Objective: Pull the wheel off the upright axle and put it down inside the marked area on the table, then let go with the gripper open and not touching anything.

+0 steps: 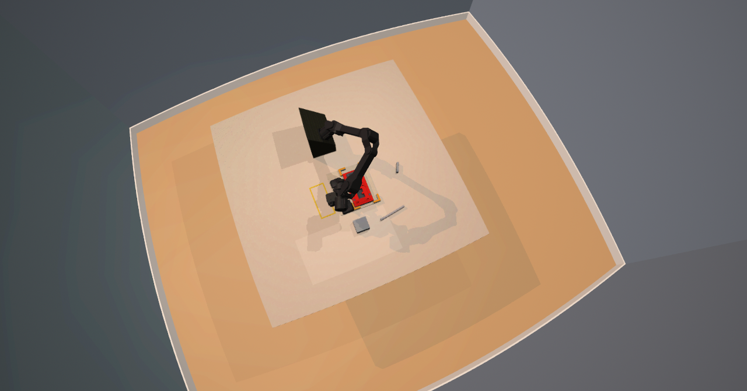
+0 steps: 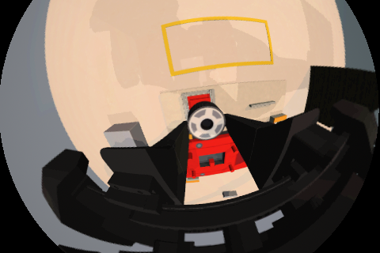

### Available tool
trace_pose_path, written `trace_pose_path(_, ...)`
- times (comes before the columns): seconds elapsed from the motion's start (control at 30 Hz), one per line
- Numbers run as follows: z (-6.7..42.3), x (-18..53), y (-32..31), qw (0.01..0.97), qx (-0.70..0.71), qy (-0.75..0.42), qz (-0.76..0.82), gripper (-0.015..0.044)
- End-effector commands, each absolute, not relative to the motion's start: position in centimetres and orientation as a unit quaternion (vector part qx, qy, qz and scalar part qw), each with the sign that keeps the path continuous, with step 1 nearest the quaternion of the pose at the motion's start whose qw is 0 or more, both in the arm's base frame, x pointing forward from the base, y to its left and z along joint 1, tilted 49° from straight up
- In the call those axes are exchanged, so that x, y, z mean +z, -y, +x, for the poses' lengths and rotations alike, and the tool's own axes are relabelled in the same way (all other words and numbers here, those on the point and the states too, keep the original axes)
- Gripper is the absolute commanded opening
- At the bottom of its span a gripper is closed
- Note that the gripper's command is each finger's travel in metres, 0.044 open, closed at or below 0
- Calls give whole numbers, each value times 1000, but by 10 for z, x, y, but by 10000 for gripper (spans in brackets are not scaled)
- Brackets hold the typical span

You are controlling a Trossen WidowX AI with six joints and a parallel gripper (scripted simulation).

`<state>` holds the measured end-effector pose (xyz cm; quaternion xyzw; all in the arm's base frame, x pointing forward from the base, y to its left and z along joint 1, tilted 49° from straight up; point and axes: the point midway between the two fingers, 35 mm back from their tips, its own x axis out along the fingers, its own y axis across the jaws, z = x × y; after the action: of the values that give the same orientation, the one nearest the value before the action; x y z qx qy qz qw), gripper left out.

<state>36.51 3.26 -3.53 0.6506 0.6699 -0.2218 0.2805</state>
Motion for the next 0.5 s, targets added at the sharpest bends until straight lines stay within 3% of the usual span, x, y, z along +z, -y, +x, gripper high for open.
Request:
trace_pose_path(0.0,367,-33,-29,284,-222,-668,651,0)
trace_pose_path(0.47,367,-30,-25,283,-222,-668,652,0)
